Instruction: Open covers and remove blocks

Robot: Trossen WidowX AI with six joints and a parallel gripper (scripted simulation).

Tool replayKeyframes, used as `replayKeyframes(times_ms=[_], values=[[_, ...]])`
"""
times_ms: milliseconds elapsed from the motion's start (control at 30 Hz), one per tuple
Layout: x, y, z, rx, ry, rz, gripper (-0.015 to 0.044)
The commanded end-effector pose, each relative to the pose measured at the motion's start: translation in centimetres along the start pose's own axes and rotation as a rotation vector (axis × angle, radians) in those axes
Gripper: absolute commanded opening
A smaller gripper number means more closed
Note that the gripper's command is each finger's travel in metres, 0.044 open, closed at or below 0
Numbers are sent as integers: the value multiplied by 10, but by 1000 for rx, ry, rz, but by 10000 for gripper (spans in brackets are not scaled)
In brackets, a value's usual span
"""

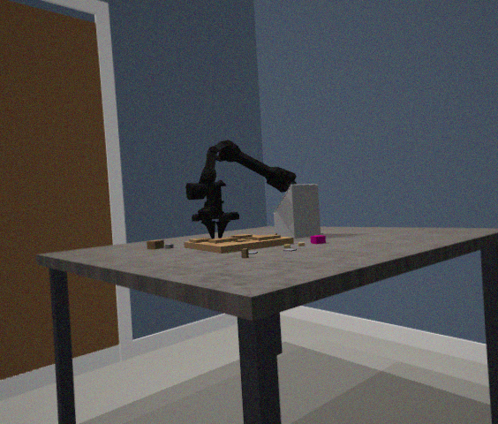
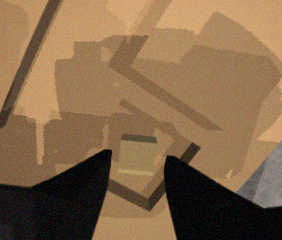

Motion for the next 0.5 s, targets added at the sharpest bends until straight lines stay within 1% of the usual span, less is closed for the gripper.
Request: replayKeyframes(times_ms=[0, 267, 467], values=[[5, 1, 0, -3, -3, 3, 144], [10, 1, 0, -3, -2, 3, 144], [7, 0, 0, 0, 2, 0, 104]])
Point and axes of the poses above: the point midway between the two fingers, 35 mm back from their tips, its own x axis out along the fingers, its own z axis across the jaws, y = z × x, the point moved 3 cm from there along -x, back along the fingers, and after that the axes turned 10 degrees about x, right-handed, at the moved point
